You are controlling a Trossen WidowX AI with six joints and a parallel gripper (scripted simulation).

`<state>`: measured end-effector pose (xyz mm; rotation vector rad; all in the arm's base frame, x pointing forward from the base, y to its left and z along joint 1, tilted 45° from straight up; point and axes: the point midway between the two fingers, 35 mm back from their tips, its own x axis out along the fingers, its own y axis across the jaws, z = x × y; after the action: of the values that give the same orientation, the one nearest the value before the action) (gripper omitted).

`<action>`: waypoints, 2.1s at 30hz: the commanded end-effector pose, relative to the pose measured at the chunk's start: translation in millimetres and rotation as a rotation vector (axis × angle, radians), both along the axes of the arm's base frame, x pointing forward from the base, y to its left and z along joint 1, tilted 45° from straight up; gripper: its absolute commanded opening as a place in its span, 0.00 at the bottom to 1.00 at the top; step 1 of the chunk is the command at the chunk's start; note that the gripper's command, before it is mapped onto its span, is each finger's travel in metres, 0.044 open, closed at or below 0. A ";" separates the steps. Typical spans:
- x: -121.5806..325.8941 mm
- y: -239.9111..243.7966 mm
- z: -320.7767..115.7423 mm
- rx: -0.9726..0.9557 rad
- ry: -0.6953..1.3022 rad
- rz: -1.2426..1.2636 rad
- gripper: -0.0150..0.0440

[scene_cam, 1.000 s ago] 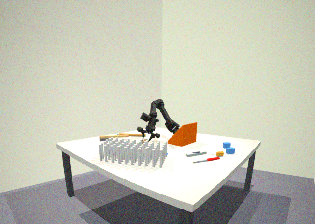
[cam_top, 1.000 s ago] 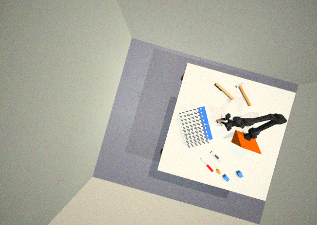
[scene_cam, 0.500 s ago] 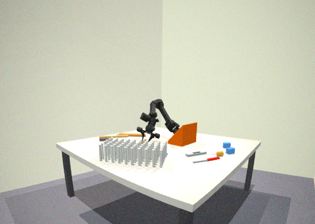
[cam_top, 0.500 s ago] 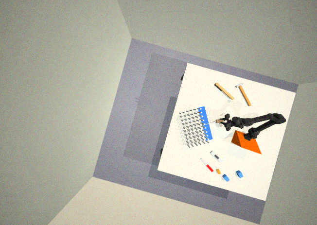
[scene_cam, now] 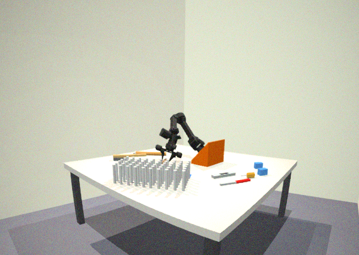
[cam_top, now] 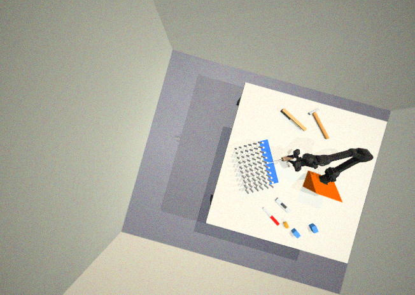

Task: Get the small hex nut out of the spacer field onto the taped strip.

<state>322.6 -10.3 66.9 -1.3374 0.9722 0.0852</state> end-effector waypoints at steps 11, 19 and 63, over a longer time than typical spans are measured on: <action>8.1 4.1 -0.2 0.005 -0.014 -0.005 0.25; 11.4 6.2 -1.7 0.005 -0.014 -0.005 0.25; 30.2 18.1 -10.2 0.006 -0.016 -0.005 0.25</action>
<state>348.8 6.1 54.6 -1.3358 0.9713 0.0850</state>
